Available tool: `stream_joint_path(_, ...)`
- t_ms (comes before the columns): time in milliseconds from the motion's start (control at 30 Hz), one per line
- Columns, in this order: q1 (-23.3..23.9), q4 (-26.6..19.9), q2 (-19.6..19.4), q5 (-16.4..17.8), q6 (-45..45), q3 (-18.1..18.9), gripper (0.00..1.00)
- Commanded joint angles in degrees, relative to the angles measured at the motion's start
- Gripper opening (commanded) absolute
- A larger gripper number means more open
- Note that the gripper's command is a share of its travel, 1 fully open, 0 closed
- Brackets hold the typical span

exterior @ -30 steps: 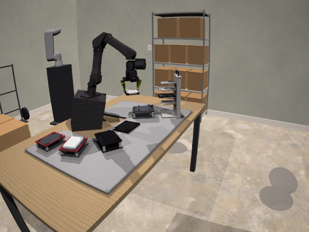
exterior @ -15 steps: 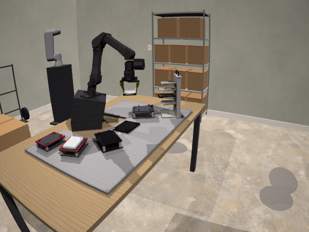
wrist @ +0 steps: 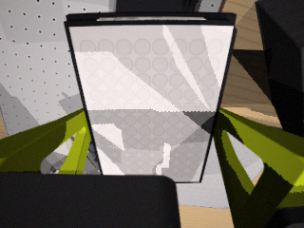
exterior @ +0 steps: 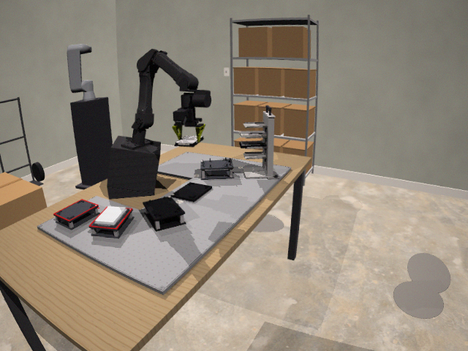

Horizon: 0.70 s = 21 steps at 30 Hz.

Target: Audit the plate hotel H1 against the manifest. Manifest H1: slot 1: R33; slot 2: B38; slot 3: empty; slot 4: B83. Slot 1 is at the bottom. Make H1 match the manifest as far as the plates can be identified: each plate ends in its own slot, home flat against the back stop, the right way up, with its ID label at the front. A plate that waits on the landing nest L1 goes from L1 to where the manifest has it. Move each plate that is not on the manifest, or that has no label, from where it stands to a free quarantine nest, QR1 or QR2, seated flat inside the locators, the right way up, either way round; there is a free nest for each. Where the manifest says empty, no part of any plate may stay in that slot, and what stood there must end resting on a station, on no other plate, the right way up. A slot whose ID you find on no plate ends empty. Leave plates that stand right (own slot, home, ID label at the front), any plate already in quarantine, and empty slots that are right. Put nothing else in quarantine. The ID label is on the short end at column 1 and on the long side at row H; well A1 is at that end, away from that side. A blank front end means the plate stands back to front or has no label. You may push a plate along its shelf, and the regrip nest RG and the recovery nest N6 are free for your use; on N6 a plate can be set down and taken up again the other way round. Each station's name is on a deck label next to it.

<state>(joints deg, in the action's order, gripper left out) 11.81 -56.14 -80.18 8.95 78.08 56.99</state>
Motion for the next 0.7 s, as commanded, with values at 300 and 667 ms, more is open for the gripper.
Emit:
stream_joint_path(300,0.02,2.70,-1.16,-0.29,10.46,-2.31,0.86)
stream_joint_path(667,-0.76,9.29,-4.12,-0.54,11.30,-5.82,0.86)
